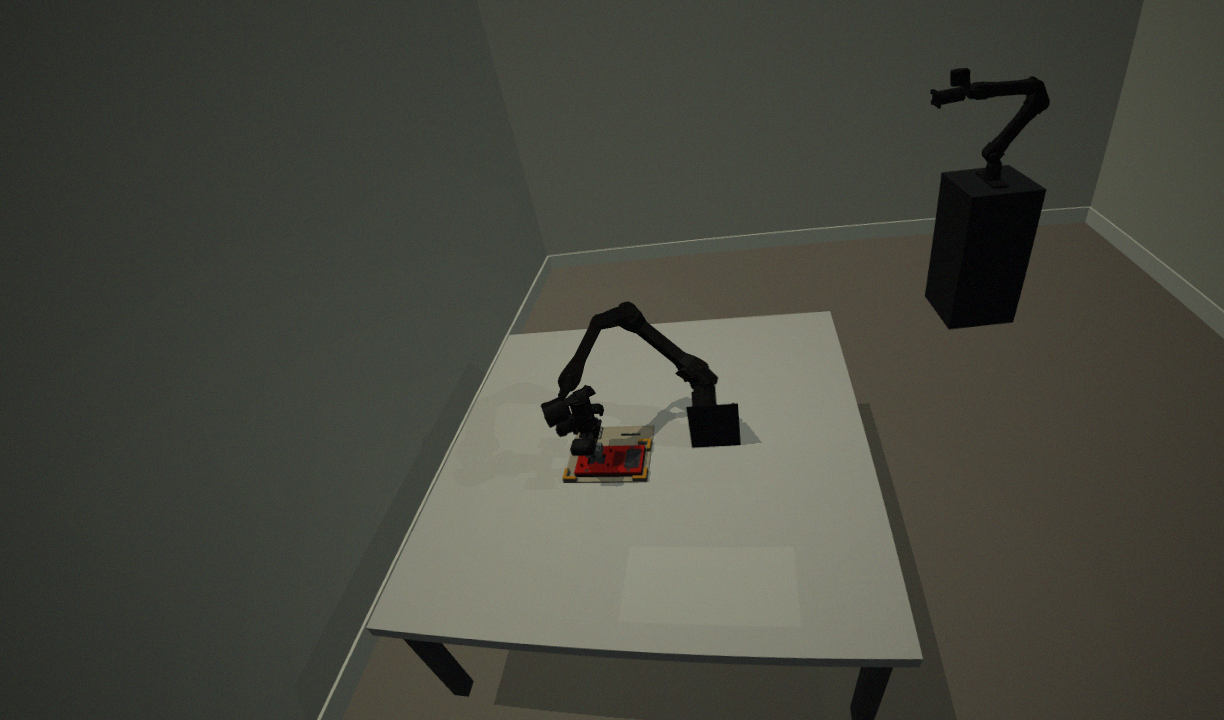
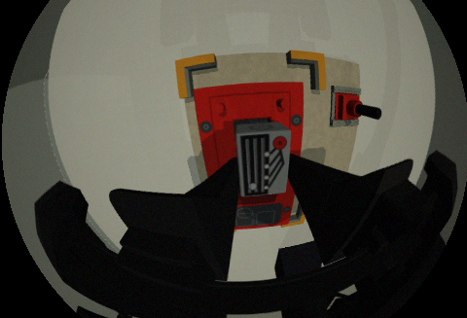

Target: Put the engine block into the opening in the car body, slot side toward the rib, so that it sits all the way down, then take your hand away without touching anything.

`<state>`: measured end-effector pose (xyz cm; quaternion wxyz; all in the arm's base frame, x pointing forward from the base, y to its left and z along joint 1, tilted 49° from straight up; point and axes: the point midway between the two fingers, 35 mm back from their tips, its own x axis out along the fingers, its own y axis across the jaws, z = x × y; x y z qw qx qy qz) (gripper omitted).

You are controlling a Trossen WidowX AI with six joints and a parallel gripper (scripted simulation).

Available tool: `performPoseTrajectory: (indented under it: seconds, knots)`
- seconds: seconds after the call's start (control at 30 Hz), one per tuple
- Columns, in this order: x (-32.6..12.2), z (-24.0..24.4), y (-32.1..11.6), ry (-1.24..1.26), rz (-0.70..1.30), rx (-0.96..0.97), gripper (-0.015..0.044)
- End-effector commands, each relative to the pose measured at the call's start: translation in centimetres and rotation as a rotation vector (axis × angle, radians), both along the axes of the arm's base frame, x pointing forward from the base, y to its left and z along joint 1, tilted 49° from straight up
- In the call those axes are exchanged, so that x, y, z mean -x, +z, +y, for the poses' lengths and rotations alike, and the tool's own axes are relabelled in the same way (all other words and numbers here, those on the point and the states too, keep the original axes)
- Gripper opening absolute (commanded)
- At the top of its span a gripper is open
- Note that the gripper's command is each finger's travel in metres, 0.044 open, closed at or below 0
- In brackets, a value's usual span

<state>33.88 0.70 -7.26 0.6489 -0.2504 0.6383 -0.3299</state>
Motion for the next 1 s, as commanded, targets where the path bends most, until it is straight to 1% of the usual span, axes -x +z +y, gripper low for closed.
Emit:
performPoseTrajectory:
  seconds: [0.0, 0.4, 0.97]
  knots:
    - [0.06, 0.08, -0.14, -0.021, -0.021, -0.003, 0.0157]
    - [0.09, 0.10, -0.19, 0.010, 0.014, -0.004, 0.0158]
    - [0.11, 0.18, -0.27, -0.005, -0.003, -0.003, 0.0158]
